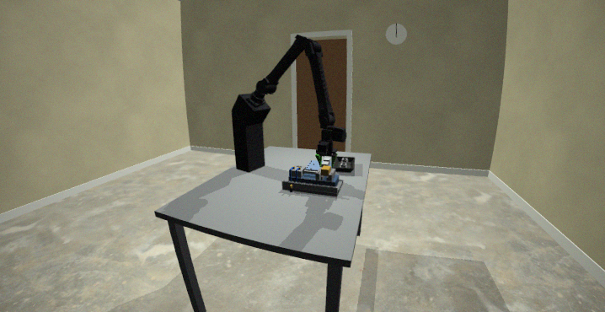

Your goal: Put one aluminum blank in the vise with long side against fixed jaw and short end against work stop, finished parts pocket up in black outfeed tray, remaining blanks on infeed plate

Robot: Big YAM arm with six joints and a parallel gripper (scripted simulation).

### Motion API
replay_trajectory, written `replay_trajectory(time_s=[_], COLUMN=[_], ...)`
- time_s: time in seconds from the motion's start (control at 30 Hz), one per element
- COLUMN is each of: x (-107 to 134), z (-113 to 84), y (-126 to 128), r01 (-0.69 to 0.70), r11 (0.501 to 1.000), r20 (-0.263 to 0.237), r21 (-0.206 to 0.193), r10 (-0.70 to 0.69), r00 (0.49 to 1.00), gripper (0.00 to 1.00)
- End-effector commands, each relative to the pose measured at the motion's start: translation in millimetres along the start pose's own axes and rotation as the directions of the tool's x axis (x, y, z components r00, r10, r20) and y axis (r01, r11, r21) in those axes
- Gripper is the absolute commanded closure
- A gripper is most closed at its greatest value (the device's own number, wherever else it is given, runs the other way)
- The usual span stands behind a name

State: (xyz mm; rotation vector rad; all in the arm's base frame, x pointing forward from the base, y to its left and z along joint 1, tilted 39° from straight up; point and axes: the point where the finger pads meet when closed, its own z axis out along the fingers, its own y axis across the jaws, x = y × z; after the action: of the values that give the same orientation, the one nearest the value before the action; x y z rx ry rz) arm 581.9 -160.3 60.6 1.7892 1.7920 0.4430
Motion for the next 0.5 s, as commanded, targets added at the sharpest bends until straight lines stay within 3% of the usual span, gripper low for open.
replay_trajectory(time_s=[0.0,0.47], x=[1.6,0.2], z=[4.2,5.9], y=[6.7,12.5], r01=[0.012,0.012], r11=[1.000,1.000], r20=[-0.003,0.001], r21=[-0.010,-0.024], r10=[-0.012,-0.012], r00=[1.000,1.000], gripper=[0.36,0.36])
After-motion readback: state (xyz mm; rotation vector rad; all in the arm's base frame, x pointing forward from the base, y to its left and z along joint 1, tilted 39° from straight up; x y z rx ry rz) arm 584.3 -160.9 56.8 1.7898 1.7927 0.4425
